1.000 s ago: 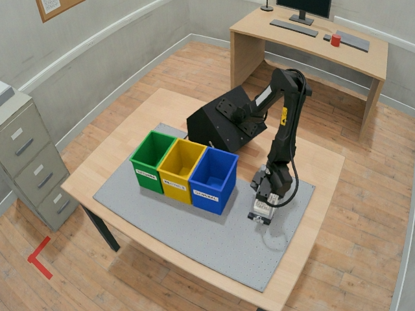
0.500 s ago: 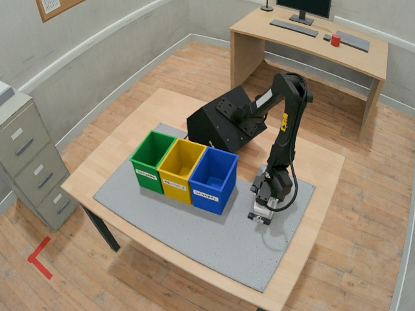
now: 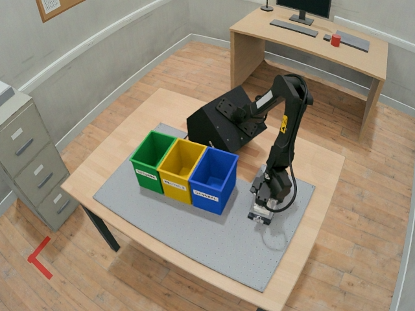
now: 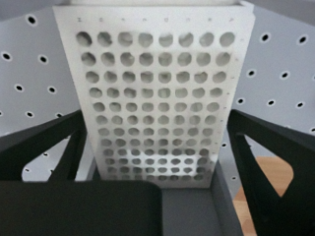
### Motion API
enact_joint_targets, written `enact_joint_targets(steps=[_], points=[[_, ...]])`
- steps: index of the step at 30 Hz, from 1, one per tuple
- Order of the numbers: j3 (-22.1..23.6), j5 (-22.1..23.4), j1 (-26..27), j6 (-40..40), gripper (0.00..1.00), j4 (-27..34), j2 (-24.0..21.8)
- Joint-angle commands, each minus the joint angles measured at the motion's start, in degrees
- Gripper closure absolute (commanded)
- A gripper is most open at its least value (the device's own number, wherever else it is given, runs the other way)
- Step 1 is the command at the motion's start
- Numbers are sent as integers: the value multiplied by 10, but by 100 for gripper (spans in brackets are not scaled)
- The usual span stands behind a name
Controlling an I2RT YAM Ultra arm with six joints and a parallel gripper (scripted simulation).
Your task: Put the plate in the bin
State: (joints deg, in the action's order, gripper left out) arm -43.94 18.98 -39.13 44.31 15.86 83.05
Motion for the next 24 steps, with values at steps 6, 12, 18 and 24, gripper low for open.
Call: enact_joint_targets(steps=[6,12,18,24], points=[[-3,-4,2,2,100,-5,-5],[-3,-4,2,2,100,-5,-5],[-3,-4,2,2,100,-5,-5],[-3,-4,2,2,100,-5,-5]])
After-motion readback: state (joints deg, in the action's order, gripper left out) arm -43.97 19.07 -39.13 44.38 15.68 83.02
